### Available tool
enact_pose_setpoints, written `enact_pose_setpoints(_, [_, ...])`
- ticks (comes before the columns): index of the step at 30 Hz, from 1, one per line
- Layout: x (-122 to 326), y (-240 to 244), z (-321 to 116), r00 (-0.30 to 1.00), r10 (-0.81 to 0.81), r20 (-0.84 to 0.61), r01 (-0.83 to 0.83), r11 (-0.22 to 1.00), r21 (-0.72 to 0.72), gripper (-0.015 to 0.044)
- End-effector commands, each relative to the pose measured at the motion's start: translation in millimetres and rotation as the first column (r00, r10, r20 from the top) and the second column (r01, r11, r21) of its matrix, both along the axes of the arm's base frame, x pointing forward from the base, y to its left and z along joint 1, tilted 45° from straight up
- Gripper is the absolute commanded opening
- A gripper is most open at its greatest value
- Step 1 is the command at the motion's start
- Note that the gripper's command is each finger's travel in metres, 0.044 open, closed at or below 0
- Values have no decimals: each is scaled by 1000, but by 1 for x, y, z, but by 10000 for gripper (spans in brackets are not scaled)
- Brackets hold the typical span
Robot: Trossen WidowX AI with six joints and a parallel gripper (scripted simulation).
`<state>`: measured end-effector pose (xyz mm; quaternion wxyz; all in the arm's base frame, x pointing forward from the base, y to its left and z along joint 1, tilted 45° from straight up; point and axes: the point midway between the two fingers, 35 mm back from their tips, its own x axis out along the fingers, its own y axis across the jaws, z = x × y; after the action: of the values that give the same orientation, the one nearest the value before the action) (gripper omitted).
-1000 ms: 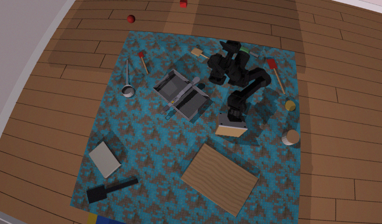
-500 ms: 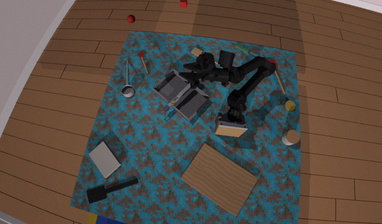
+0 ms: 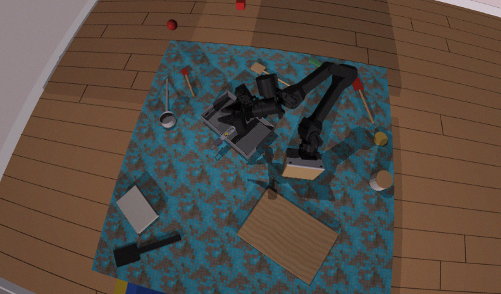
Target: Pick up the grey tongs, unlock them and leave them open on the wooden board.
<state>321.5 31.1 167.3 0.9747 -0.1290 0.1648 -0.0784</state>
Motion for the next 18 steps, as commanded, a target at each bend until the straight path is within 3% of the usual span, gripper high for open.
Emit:
enact_pose_setpoints(1, [5, -61, -53, 896, -193, -400, -104, 783, -613, 260])
enact_pose_setpoints(6, [-1, -93, -79, 727, -340, -596, -355, 558, -750, 260])
enact_pose_setpoints(11, [-13, -124, -101, 477, -500, -723, -661, 339, -670, 260])
enact_pose_setpoints(13, [-17, -131, -106, 410, -536, -738, -728, 296, -619, 260])
enact_pose_setpoints(18, [-17, -132, -106, 400, -540, -740, -736, 291, -611, 260])
